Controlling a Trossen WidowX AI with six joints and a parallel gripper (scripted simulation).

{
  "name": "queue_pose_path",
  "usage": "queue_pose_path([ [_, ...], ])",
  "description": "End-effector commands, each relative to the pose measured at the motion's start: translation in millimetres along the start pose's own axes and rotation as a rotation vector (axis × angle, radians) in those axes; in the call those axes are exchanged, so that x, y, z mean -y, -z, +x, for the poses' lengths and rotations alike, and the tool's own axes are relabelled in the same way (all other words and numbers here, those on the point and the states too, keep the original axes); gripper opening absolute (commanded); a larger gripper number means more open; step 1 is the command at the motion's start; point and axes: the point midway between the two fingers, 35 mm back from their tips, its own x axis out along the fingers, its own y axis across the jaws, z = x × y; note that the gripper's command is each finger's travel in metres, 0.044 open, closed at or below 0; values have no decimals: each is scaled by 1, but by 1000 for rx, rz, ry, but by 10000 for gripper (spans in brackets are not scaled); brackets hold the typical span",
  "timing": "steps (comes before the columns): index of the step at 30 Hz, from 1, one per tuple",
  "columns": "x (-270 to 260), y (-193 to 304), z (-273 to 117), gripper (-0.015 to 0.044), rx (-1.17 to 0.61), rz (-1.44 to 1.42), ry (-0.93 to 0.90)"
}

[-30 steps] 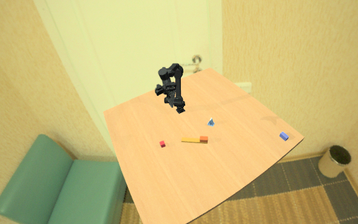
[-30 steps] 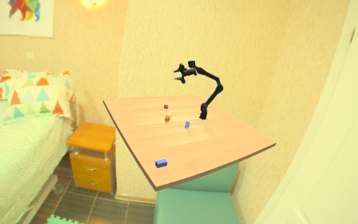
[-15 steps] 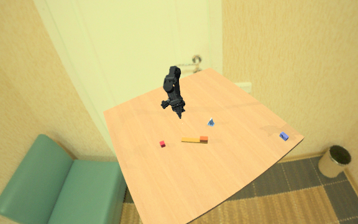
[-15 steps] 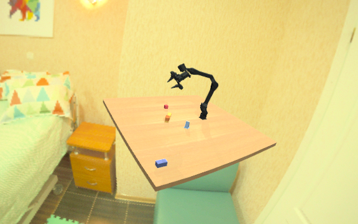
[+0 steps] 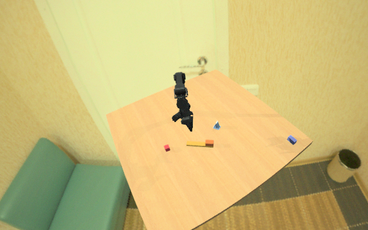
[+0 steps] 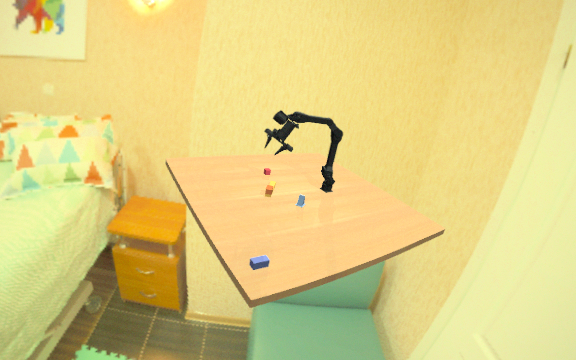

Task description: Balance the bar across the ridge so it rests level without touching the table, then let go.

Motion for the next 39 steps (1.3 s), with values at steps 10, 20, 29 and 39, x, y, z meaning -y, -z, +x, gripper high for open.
queue_pose_path([
  [10,35,13,49,315,117,140,284],
  [20,66,23,77,315,253,208,474],
  [29,73,23,87,315,277,215,500],
  [39,104,10,139,315,277,215,500],
])
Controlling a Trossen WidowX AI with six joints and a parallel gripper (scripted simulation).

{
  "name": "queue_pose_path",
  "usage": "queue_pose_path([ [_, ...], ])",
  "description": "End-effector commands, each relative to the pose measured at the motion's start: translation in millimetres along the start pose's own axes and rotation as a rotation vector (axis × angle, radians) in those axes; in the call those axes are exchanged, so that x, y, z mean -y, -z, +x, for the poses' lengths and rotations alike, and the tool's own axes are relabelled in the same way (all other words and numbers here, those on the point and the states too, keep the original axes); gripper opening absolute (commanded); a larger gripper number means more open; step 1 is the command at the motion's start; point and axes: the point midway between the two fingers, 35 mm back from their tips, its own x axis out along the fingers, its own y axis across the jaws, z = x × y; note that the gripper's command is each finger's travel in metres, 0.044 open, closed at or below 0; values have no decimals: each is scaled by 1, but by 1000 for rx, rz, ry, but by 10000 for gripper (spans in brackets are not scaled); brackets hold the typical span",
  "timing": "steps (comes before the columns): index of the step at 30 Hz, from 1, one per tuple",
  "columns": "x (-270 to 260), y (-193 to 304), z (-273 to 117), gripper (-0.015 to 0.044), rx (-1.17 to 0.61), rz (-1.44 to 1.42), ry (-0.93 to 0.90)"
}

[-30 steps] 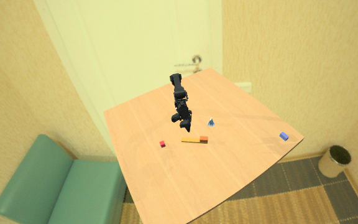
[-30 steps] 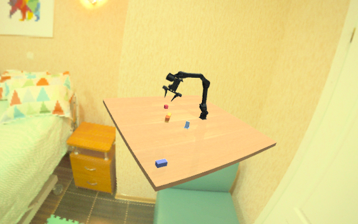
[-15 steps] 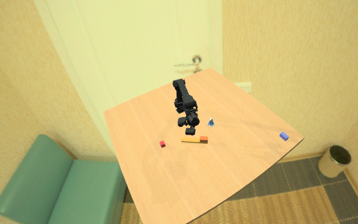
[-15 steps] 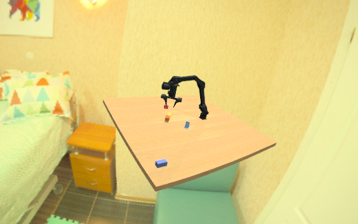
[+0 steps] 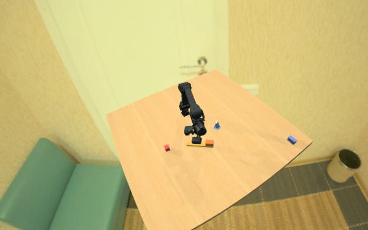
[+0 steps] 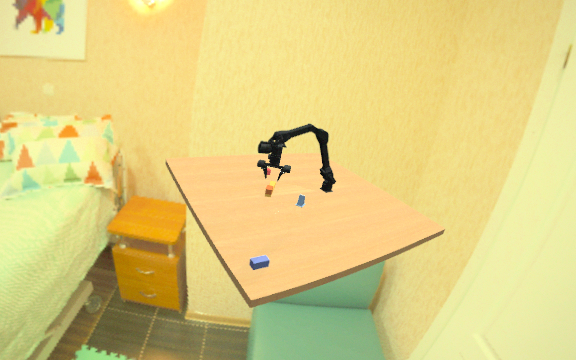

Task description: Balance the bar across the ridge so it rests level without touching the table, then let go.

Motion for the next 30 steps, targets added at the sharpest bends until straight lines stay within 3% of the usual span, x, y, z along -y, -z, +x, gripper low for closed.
queue_pose_path([
  [1,3,-2,25,315,9,5,6],
  [30,3,-3,52,315,9,5,6],
])
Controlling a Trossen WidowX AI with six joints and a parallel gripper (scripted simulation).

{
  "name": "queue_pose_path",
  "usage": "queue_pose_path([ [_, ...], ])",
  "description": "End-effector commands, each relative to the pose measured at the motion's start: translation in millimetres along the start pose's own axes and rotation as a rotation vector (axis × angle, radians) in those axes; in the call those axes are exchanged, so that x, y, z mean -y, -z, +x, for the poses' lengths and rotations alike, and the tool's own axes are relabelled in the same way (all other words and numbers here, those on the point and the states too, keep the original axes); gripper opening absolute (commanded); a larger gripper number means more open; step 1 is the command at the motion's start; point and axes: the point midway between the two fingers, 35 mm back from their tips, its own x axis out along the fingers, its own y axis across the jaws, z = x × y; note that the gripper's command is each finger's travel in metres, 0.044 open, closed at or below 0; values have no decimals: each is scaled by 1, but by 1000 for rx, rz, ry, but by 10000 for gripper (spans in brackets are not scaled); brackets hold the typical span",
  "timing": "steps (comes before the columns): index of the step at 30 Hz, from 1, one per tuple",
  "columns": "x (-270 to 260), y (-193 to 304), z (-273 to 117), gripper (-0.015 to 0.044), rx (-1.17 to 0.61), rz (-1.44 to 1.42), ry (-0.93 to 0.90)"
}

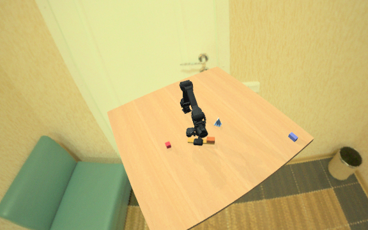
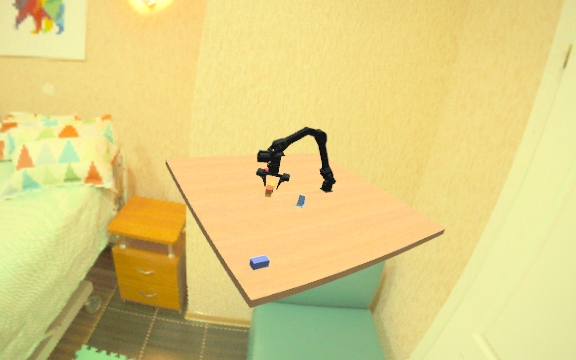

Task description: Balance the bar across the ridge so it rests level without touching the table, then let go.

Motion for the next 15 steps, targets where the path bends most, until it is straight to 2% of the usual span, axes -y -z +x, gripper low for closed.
queue_pose_path([
  [1,0,-1,2,315,5,5,-1],
  [9,0,-1,2,315,5,5,-1],
  [15,0,0,1,157,1,0,1],
])
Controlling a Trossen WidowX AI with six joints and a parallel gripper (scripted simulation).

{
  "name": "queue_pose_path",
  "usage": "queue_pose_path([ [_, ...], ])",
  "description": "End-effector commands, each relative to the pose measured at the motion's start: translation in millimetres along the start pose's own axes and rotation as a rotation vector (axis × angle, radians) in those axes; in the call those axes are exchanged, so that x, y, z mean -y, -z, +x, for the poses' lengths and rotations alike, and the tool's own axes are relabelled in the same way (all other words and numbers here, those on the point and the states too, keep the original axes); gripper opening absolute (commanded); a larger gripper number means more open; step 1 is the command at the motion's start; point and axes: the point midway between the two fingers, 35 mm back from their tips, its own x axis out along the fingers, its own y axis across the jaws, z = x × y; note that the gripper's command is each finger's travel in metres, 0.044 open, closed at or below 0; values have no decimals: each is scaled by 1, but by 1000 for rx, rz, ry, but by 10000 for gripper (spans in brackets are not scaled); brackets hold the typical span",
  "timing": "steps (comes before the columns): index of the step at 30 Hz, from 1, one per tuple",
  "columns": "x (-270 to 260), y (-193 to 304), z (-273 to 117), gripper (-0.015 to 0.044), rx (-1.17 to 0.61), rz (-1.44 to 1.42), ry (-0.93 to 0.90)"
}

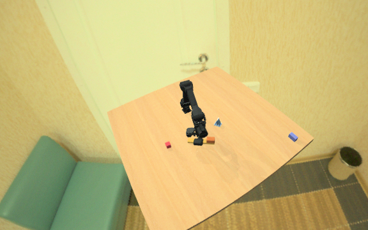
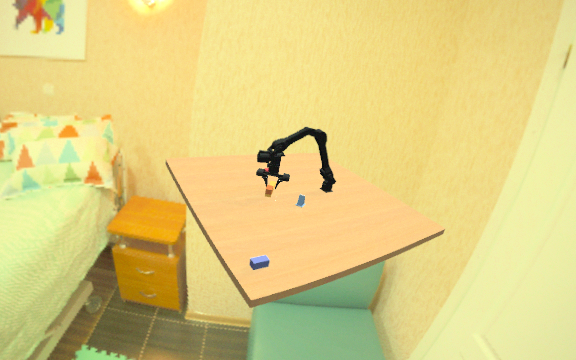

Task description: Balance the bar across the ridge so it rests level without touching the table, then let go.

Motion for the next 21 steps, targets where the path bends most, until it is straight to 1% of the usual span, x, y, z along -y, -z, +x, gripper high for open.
queue_pose_path([
  [1,0,0,0,131,0,0,-1],
  [8,0,0,0,85,0,0,-1],
  [11,-1,0,-4,6,0,0,-1],
  [21,-4,2,-29,0,1,1,-2],
])
